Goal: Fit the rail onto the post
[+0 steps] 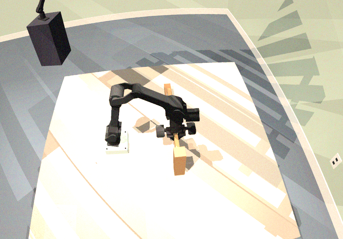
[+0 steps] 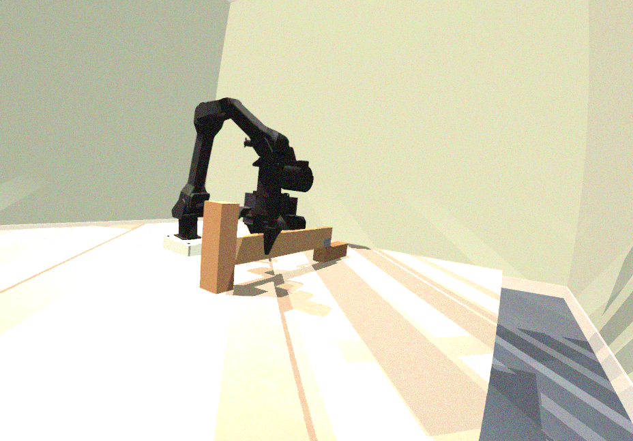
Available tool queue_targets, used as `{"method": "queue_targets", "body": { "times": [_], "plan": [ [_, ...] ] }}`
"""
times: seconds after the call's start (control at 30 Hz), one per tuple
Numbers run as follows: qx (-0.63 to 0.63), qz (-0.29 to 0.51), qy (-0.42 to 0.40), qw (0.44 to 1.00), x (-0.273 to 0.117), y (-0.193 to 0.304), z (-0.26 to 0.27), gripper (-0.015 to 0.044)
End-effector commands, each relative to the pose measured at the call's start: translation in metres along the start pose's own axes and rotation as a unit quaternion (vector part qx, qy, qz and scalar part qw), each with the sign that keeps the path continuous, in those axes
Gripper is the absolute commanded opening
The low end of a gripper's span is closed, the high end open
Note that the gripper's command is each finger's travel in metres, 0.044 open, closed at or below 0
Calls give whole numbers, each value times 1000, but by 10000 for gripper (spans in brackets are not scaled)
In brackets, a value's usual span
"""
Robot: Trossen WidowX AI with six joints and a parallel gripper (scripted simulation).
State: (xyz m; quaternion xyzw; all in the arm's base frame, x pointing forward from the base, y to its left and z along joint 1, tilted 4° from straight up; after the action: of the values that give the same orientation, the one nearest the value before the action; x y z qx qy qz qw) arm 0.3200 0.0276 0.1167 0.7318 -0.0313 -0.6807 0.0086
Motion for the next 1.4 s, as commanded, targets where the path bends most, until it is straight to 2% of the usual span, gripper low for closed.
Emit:
{"method": "queue_targets", "body": {
  "times": [0.0,1.37],
  "plan": [
    [0,1,1,1000,0,2,-1,0],
    [0,1,1,1000,-2,-1,1,0]
  ]
}}
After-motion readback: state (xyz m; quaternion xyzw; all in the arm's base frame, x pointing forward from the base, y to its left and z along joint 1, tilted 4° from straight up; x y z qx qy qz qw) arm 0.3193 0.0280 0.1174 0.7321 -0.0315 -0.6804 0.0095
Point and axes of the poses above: the point midway between the two fingers, 35 mm back from their tips, its own x axis out along the fingers, its own z axis across the jaws, y = z × x, the point moved 4 cm from there along -x, back along the fingers, and after that the axes turned 12 degrees about x, right-handed, at the moved point
